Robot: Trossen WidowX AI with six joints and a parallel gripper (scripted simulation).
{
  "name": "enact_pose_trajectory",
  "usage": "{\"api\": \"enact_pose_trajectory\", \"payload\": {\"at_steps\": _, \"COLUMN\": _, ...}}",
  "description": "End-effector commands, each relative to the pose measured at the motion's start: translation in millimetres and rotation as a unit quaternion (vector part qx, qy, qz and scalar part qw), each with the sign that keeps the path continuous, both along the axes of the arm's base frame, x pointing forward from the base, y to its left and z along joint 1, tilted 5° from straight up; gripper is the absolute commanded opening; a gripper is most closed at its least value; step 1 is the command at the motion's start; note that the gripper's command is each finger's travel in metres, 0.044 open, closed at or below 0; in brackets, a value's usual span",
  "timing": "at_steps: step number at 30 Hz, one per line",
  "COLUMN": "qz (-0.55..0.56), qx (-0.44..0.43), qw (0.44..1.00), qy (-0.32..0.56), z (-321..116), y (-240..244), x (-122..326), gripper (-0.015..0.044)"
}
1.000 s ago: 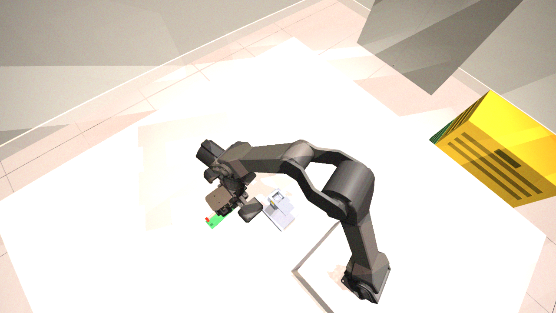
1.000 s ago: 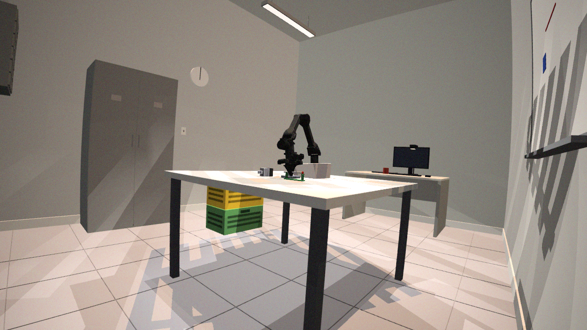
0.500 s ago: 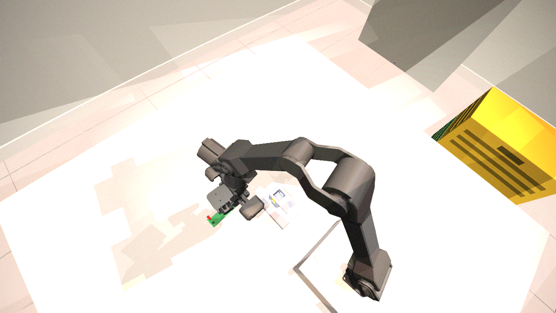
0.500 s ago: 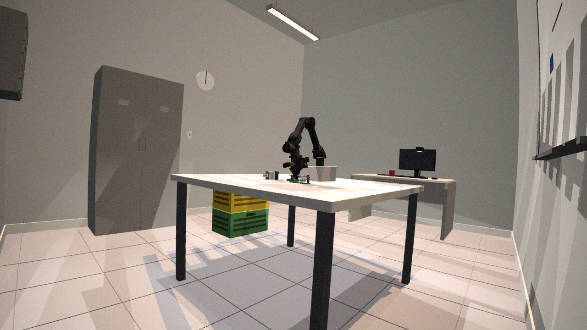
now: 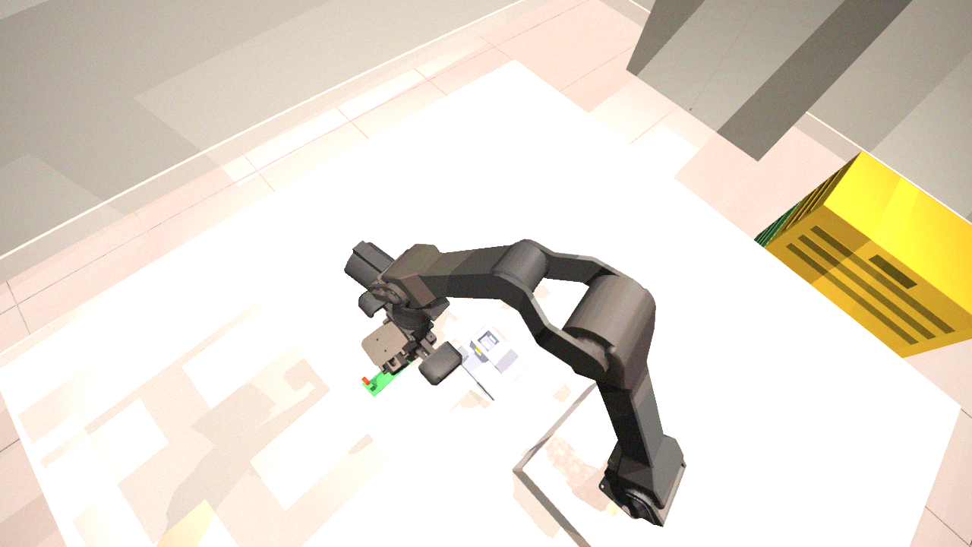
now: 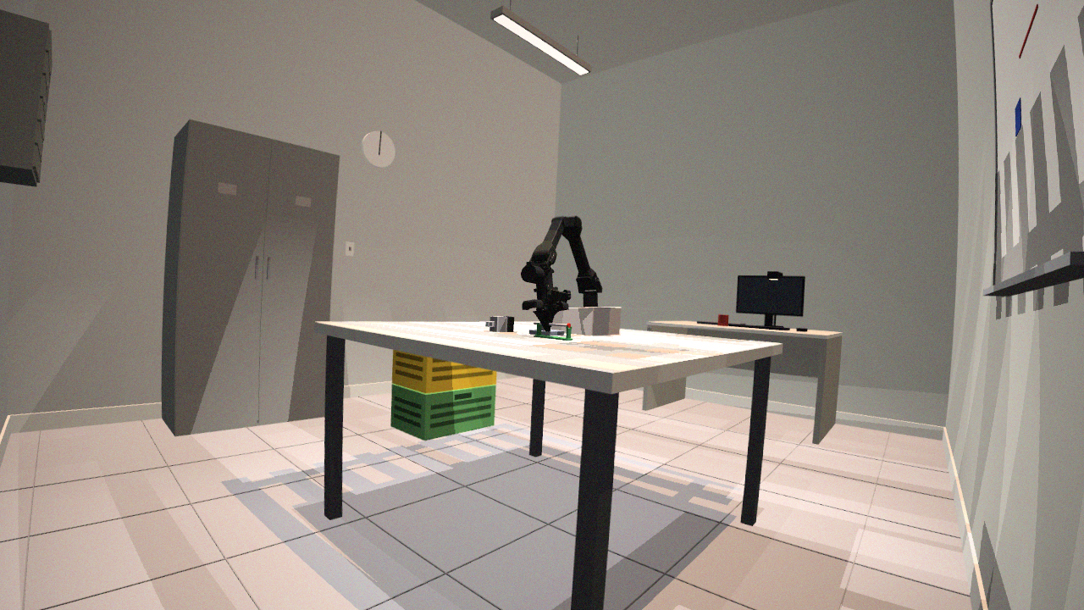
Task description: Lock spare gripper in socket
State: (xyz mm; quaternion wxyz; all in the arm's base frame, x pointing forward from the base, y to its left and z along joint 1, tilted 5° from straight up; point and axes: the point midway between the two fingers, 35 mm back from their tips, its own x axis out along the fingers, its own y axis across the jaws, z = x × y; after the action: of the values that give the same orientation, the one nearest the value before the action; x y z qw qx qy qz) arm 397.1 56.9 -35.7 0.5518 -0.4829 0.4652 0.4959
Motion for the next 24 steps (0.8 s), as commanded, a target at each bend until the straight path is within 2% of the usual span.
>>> {"api": "enact_pose_trajectory", "payload": {"at_steps": 1, "qz": 0.000, "qx": 0.000, "qw": 1.000, "qy": 0.000, "z": 0.1, "y": 0.0, "x": 0.1, "gripper": 0.0079}}
{"api": "enact_pose_trajectory", "payload": {"at_steps": 10, "qz": 0.000, "qx": 0.000, "qw": 1.000, "qy": 0.000, "z": 0.1, "y": 0.0, "x": 0.1, "gripper": 0.0315}}
{"api": "enact_pose_trajectory", "payload": {"at_steps": 15, "qz": 0.000, "qx": 0.000, "qw": 1.000, "qy": 0.002, "z": 13.9, "y": 1.1, "x": -1.8, "gripper": 0.0440}}
{"api": "enact_pose_trajectory", "payload": {"at_steps": 24, "qz": 0.003, "qx": -0.001, "qw": 1.000, "qy": 0.008, "z": 33.8, "y": 2.7, "x": -5.0, "gripper": 0.0440}}
